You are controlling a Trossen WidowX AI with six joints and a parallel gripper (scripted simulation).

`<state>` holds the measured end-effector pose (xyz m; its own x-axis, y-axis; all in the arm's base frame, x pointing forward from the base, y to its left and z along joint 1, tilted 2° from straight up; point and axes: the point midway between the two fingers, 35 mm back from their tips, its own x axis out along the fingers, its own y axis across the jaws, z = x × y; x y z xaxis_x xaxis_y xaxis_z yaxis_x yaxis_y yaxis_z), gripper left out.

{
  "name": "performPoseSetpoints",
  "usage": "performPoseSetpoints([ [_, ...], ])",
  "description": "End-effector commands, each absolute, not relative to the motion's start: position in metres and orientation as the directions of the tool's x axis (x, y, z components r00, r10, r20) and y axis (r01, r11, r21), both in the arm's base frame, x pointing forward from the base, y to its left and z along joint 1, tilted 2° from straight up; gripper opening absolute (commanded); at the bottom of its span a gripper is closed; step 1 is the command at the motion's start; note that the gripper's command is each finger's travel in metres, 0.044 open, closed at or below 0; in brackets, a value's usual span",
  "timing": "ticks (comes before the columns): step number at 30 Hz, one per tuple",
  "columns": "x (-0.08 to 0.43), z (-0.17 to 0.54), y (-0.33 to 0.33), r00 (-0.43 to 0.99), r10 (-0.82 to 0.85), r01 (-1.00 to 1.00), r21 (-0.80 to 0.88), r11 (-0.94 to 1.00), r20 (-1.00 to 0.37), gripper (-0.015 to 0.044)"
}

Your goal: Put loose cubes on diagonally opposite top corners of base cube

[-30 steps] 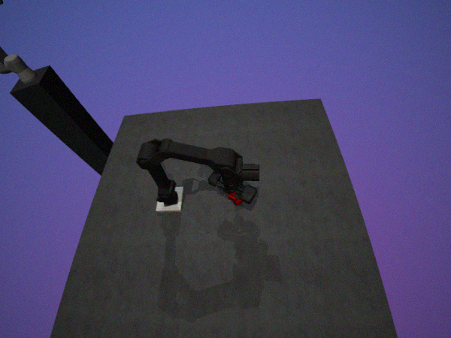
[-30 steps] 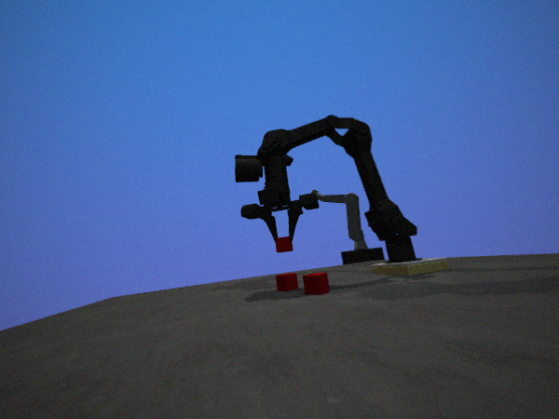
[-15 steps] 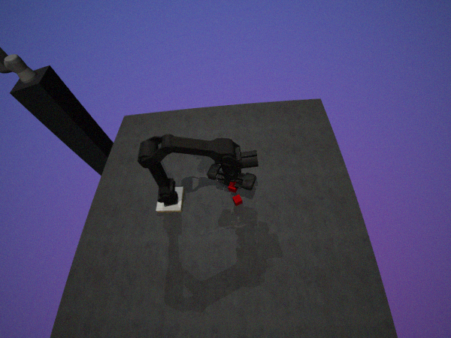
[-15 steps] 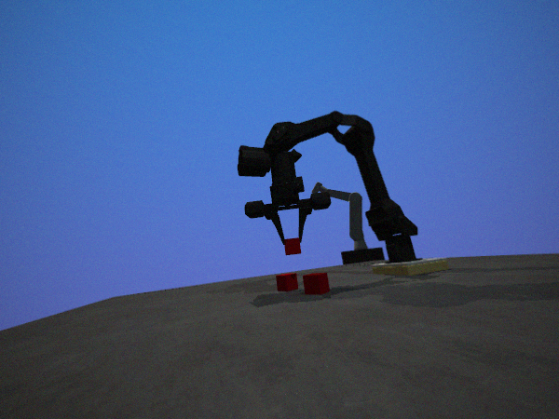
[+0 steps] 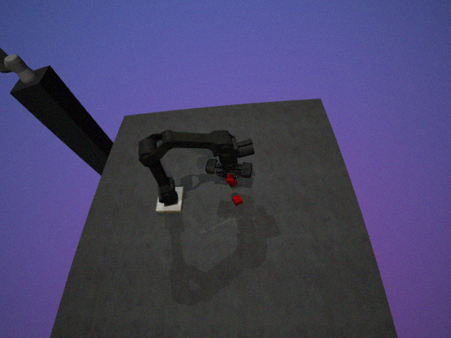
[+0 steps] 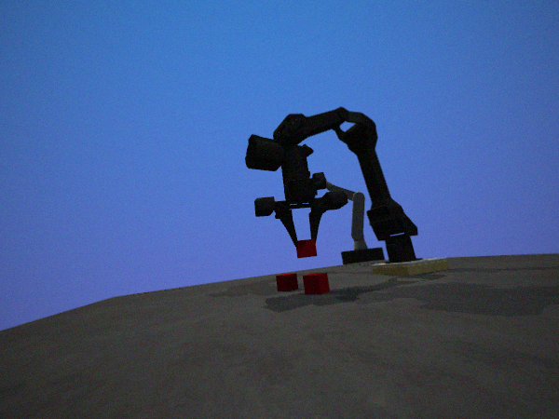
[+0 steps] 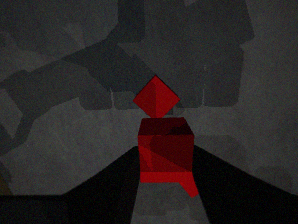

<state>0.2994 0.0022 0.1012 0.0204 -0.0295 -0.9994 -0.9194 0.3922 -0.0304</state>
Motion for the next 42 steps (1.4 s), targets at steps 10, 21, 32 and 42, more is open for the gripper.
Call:
performPoseSetpoints([
  [10, 0.298, 0.099, 0.010, 0.019, -0.028, -0.933, -0.027, 0.358, -0.999, 0.0105],
  [21, 0.298, 0.082, 0.009, 0.019, -0.029, -0.934, -0.028, 0.357, -0.999, 0.0105],
  [32, 0.298, 0.072, 0.009, 0.019, -0.028, -0.934, -0.027, 0.357, -0.999, 0.0105],
  [42, 0.298, 0.071, 0.009, 0.019, -0.028, -0.934, -0.027, 0.357, -0.999, 0.0105],
])
